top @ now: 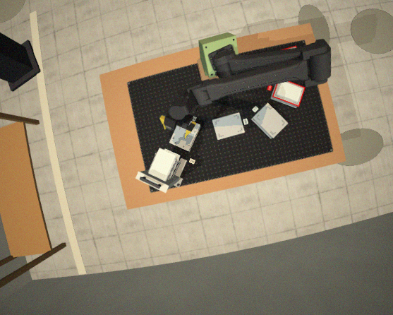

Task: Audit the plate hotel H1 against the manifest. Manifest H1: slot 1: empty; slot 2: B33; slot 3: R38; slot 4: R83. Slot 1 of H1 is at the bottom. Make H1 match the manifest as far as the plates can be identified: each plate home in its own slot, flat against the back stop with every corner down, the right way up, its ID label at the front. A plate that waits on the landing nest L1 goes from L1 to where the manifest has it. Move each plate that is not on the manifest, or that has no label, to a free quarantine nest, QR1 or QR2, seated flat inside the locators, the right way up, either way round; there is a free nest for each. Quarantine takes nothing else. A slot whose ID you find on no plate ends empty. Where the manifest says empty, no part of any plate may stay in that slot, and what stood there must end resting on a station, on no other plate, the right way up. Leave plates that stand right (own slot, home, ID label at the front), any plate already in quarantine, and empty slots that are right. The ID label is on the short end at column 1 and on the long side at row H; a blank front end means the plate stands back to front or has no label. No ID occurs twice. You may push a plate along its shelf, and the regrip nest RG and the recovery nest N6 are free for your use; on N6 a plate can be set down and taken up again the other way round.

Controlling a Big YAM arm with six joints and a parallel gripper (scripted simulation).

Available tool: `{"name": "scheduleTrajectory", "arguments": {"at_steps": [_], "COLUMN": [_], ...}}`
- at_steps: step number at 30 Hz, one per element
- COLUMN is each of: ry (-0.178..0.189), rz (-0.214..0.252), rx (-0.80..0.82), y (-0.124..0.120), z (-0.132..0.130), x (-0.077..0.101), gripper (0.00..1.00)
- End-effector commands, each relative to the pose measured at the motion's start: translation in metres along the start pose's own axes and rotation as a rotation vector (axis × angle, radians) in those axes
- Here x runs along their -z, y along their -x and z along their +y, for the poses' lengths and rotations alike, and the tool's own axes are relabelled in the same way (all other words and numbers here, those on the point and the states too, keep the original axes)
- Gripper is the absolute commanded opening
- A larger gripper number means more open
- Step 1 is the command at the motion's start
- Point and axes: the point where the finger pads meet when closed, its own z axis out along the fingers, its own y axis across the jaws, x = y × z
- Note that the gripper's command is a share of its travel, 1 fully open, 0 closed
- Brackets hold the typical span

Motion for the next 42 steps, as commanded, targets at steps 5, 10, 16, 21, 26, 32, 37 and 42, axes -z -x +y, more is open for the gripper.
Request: {"name": "scheduleTrajectory", "arguments": {"at_steps": [5,10,16,21,26,32,37,42], "ry": [0.015,0.015,0.016,0.016,0.004,0.004,0.004,0.004], "rz": [-0.046,-0.047,-0.047,-0.048,-0.035,-0.035,-0.035,-0.035], "rx": [0.045,0.043,0.042,0.041,0.030,0.030,0.030,0.030], "y": [0.039,0.041,0.042,0.044,0.034,0.034,0.034,0.034], "z": [0.007,0.007,0.007,0.007,0.003,0.003,0.003,0.003], "x": [-0.014,-0.022,-0.029,-0.037,-0.036,-0.036,-0.036,-0.036], "gripper": [1.00,1.00,1.00,1.00,1.00,1.00,1.00,1.00]}}
